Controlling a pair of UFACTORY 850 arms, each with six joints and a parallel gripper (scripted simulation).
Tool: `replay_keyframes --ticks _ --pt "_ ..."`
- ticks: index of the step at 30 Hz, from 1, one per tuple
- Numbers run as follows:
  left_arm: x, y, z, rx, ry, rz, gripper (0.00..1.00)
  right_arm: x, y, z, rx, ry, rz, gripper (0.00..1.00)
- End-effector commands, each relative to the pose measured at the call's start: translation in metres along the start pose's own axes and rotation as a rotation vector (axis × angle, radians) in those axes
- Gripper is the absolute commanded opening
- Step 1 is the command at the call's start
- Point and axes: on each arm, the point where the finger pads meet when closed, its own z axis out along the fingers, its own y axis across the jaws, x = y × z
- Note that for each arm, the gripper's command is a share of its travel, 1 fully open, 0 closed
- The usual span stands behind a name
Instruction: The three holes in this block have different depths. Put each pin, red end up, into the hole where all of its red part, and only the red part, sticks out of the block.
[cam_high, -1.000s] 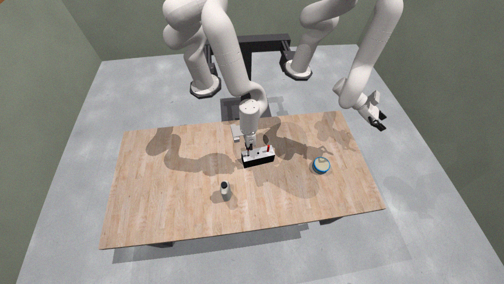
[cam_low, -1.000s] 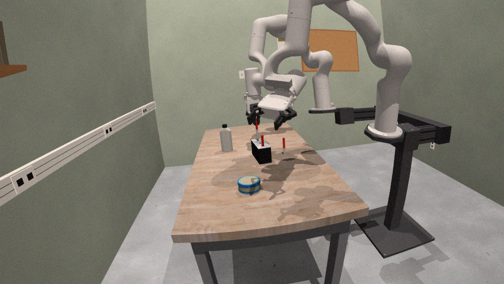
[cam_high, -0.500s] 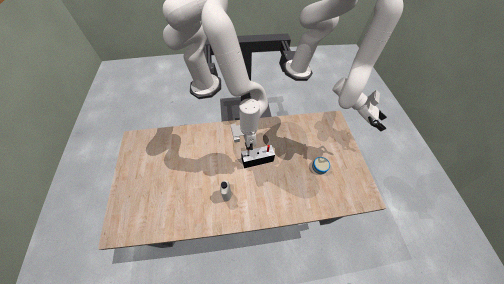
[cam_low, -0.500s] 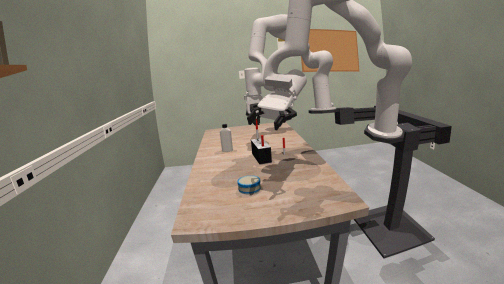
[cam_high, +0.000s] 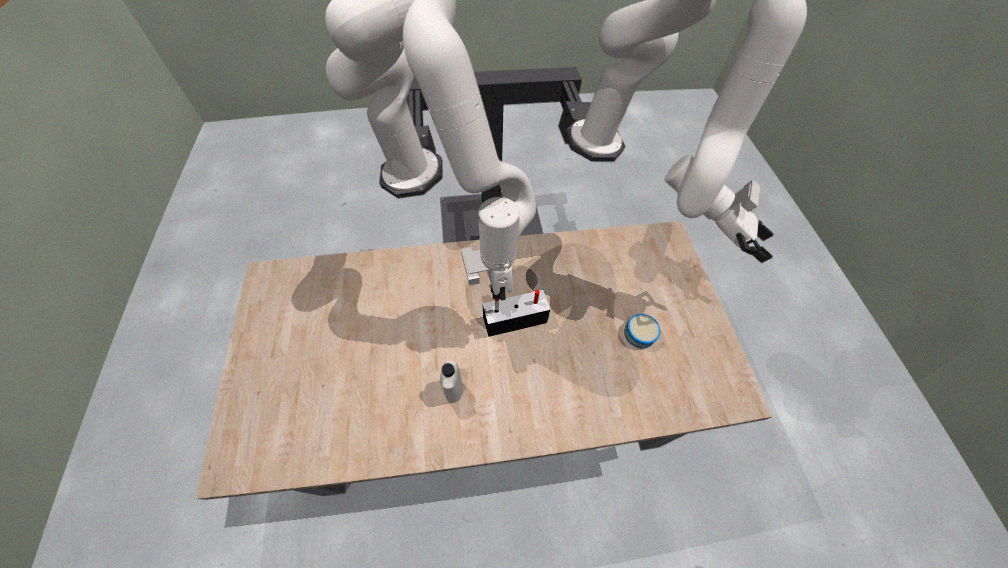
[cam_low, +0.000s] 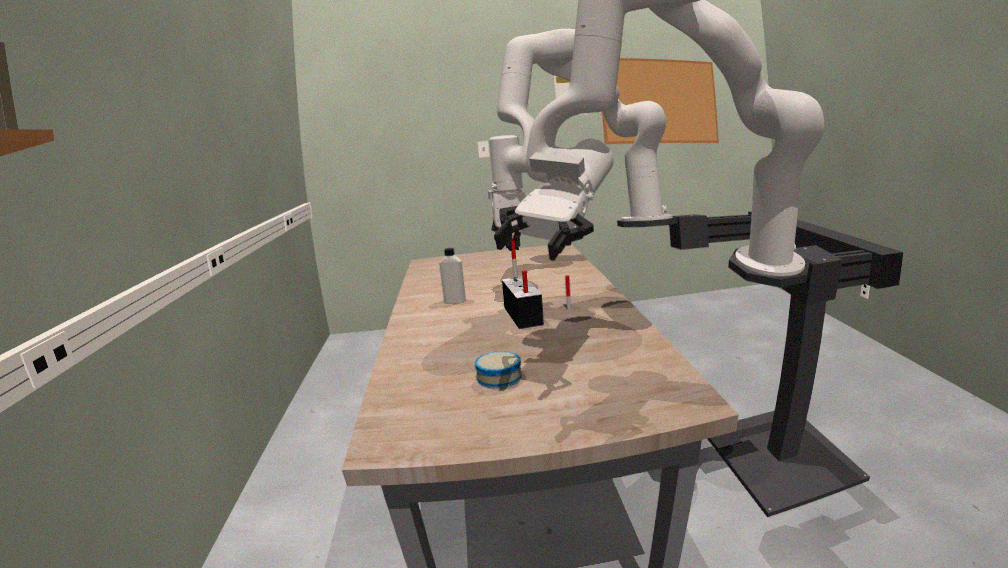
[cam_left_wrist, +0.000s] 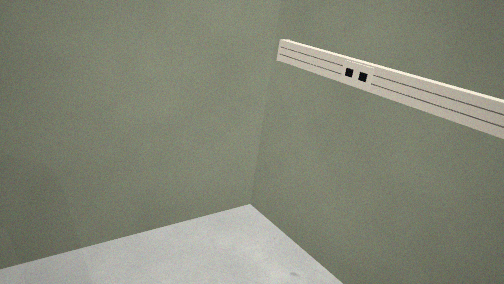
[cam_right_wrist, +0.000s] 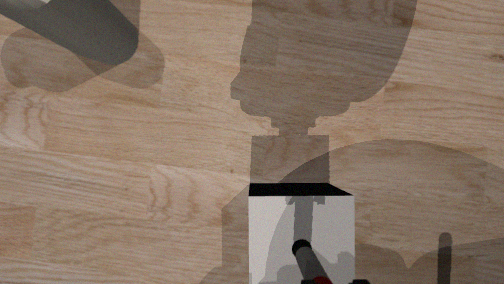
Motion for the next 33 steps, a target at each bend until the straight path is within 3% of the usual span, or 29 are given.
replay_keyframes --ticks 1,33 --pt "0.0011 0.0005 0.0001 -0.001 0.002 -0.001 1.0 -0.0003 -0.0009 -0.0008 0.002 -0.001 0.0 0.0" --pt "0.0011 0.0005 0.0001 -0.001 0.002 -0.001 1.0 -0.0003 -0.0009 0.0032 0.002 -0.001 -0.001 0.0"
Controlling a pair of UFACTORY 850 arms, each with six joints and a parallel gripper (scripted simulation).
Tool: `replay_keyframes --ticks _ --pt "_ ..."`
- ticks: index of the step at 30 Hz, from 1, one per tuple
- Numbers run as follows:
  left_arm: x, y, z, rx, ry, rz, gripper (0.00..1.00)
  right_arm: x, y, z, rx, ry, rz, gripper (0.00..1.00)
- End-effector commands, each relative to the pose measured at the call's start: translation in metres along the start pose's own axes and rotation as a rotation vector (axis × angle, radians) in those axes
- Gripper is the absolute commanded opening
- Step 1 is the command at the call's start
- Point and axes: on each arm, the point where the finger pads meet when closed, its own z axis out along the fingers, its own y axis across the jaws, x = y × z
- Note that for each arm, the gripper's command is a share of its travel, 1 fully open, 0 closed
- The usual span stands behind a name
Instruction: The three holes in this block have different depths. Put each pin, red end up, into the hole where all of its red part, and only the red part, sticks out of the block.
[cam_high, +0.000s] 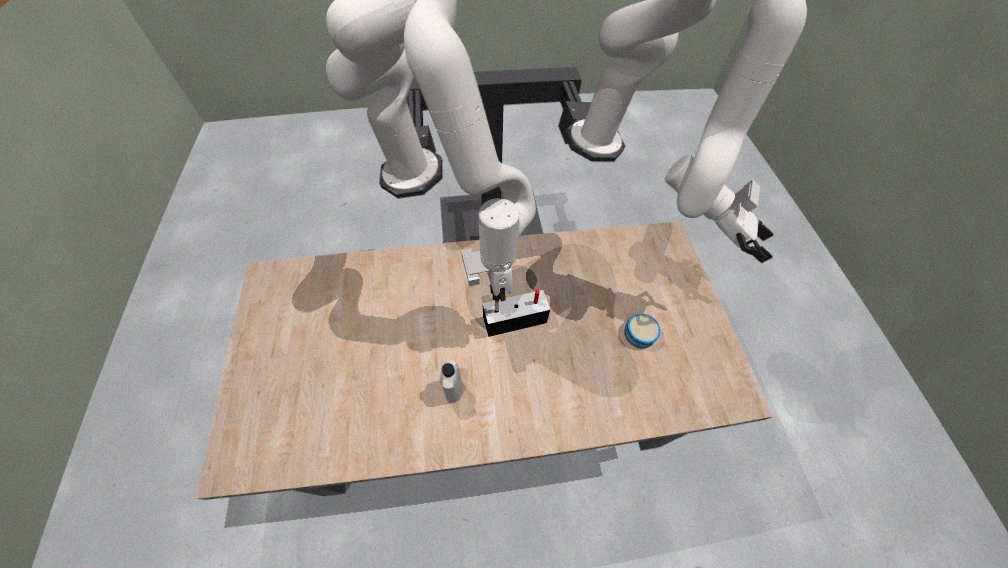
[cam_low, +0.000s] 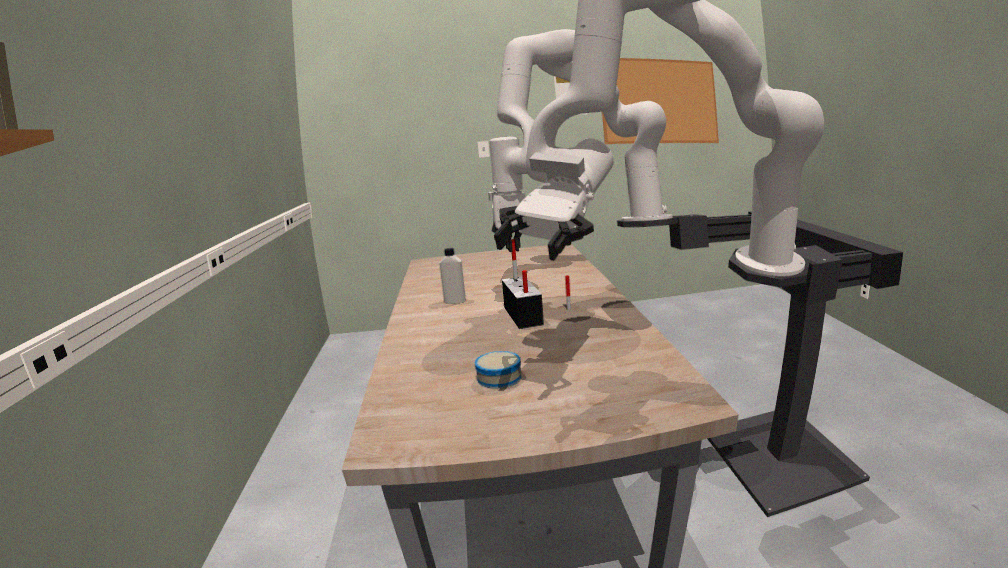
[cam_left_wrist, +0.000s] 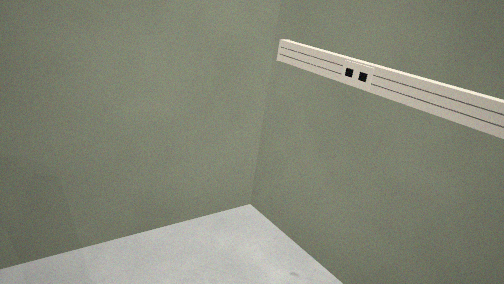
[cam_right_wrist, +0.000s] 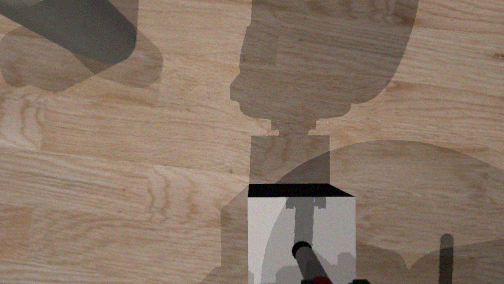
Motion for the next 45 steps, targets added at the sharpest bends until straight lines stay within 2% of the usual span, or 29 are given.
replay_keyframes --ticks 1,45 --pt "0.0011 0.0005 0.0001 -0.001 0.002 -0.001 1.0 -0.0004 -0.0013 -0.001 0.003 -0.001 0.0 0.0" --pt "0.0011 0.0005 0.0001 -0.001 0.002 -0.001 1.0 -0.0002 -0.0014 0.003 0.003 -0.001 0.0 0.0"
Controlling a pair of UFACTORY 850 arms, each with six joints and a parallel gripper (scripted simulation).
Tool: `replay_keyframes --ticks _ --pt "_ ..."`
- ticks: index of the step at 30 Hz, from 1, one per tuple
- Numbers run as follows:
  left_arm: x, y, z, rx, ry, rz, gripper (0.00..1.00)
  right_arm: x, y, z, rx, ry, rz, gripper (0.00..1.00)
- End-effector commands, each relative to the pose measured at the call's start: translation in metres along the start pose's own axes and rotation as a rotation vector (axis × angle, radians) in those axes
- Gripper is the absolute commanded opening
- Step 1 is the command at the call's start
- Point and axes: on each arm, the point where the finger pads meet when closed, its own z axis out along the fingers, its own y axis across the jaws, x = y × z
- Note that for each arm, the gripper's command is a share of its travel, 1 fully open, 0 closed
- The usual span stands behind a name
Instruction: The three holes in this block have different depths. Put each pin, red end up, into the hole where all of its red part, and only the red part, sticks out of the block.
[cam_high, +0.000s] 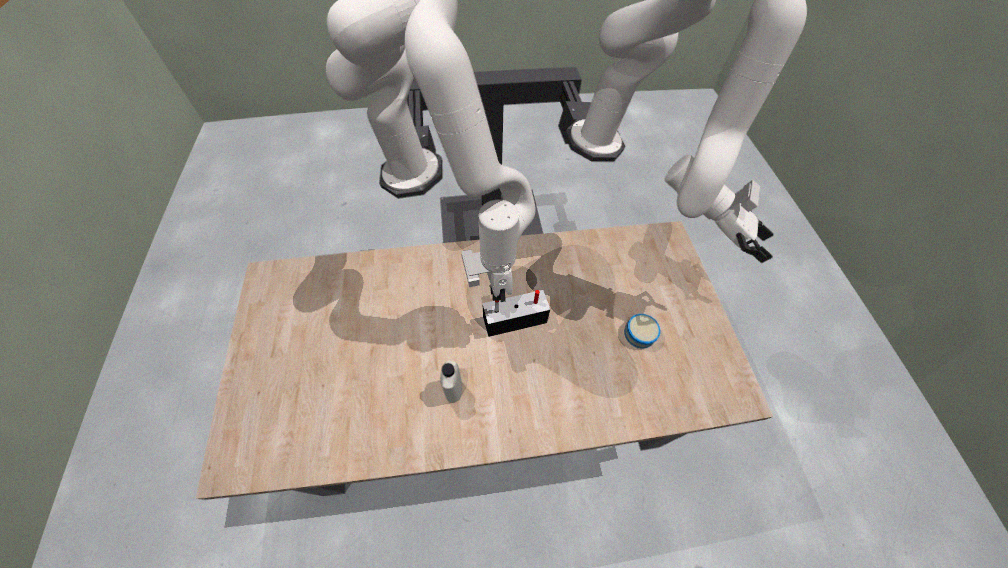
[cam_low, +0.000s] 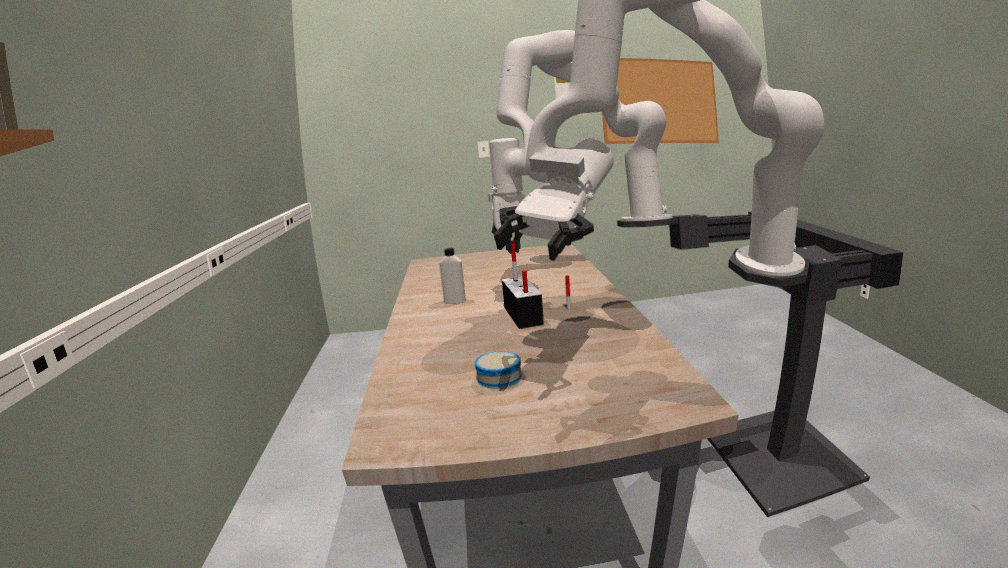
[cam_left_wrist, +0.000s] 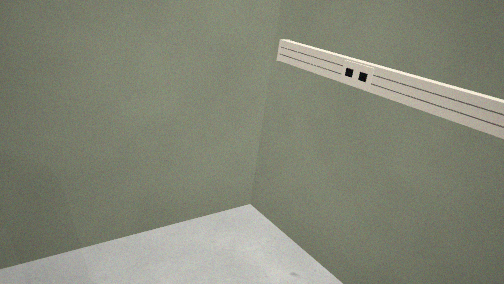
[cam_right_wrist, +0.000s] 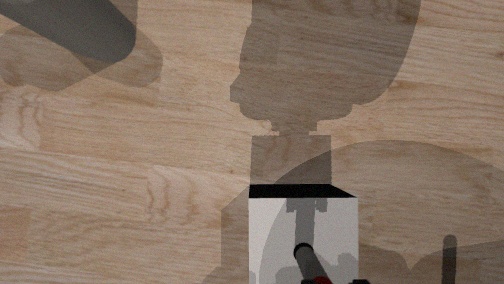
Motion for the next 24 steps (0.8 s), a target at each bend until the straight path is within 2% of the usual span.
replay_keyframes --ticks 1,24 --pt "0.0011 0.0005 0.0001 -0.001 0.002 -0.001 1.0 -0.0001 0.0006 -0.0008 0.0 0.001 0.001 0.0" --pt "0.0011 0.0005 0.0001 -0.001 0.002 -0.001 1.0 -0.001 -0.0015 0.0032 0.0 0.001 0.0 0.0"
